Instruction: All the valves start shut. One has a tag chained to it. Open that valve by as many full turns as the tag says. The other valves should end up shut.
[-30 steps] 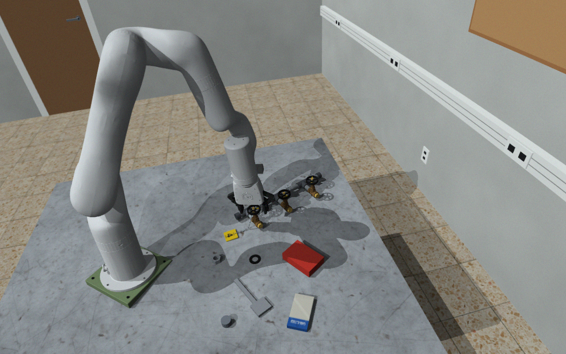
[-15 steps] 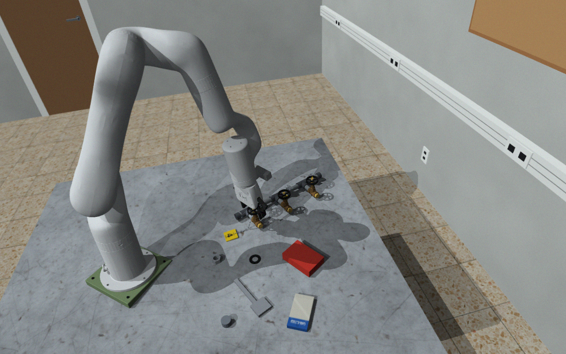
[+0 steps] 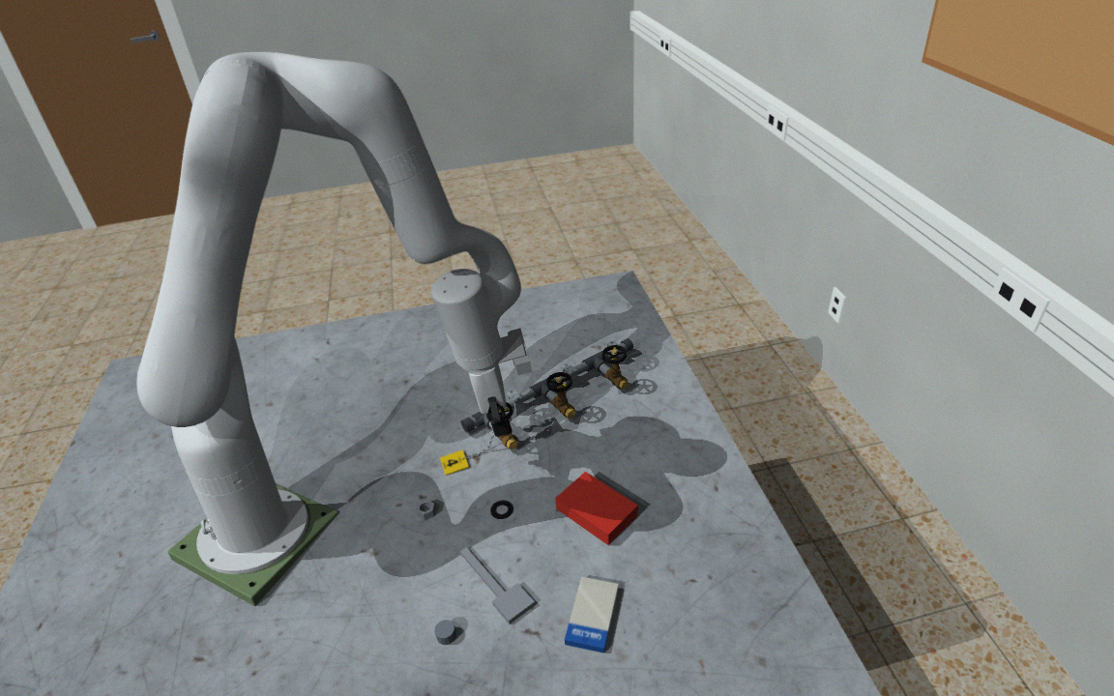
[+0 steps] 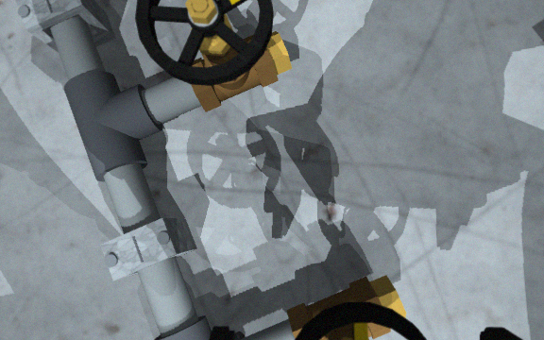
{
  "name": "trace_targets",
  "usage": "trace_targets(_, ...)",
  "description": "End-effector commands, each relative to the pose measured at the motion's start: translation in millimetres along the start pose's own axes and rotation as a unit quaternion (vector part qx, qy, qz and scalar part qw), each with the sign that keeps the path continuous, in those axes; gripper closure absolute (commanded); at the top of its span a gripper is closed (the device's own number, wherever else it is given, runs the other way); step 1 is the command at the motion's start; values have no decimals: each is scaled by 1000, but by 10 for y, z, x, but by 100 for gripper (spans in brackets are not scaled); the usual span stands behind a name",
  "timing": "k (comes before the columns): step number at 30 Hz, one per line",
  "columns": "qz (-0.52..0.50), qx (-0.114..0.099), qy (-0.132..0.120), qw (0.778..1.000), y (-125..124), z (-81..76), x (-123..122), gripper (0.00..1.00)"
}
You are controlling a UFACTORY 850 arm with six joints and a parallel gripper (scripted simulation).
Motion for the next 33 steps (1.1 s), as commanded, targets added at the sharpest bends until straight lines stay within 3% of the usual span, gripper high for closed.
trace_targets(1,139,-11,-3,990,-25,-5,19,0)
trace_targets(11,348,-10,8,937,-29,-5,4,0)
trace_targets(13,348,-10,8,937,-29,-5,4,0)
trace_targets(14,406,-11,9,914,-33,-5,3,0)
trace_targets(19,492,-14,11,870,-39,-5,5,0)
trace_targets(28,643,-31,3,765,-56,-4,46,0)
trace_targets(30,643,-31,3,765,-56,-4,46,0)
trace_targets(31,668,-40,-4,743,-59,-2,70,0)
trace_targets(33,668,-40,-4,743,-59,-2,70,0)
Point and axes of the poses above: the point where the finger pads meet when closed, its own z axis out along the fingers, its own y axis across the jaws, x = y × z, the point moved 10 cm from there along -z, back along the fingers, and after that the axes turned 5 degrees about -z, right-handed, at the moved point
